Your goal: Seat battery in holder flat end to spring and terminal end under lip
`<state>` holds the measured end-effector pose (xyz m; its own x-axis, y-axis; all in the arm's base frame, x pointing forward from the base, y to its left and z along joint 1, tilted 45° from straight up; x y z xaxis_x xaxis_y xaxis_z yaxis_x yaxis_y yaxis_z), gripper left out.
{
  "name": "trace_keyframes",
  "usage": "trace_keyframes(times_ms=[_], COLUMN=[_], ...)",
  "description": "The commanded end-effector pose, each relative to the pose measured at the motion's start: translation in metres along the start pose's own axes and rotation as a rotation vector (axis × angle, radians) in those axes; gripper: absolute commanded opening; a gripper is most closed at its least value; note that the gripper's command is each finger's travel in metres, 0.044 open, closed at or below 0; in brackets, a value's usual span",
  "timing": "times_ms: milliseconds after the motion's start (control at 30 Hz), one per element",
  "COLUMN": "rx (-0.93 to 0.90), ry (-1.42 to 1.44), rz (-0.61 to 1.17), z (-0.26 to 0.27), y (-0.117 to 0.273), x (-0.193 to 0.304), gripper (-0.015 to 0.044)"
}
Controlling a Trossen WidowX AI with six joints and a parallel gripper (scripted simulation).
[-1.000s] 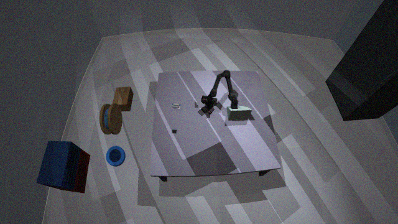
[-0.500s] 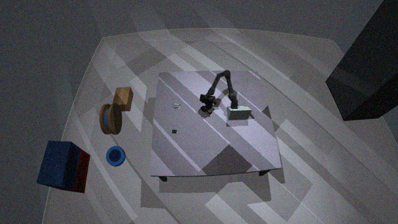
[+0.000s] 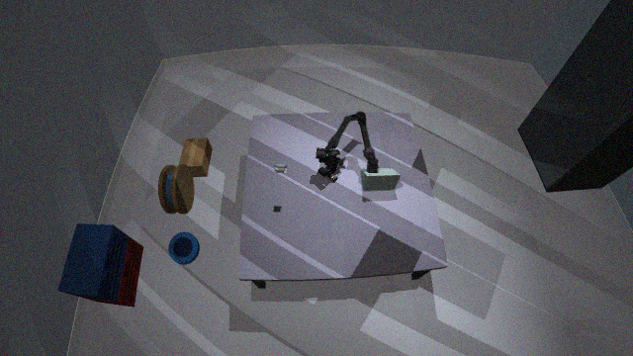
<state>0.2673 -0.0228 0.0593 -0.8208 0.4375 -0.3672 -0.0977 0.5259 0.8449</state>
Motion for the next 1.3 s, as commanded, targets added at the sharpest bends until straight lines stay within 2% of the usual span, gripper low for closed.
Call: trace_keyframes(times_ms=[0,1267], rx=[-0.002,-0.044], ry=[0.005,0.008], rz=[0.051,0.082], z=[-0.005,-0.011], y=[-0.005,-0.001], x=[-0.001,-0.019], gripper=[0.0086,0.0086])
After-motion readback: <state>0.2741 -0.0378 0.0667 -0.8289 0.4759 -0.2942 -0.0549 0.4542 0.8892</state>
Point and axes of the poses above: the point midway between the two fingers, 35 mm back from their tips, its own y axis back along the fingers, its own z axis across the jaws, x = y × z, the point moved 8 cm from there along y, back along the fingers, and after that the axes turned 10 degrees about y, right-handed, at the moved point
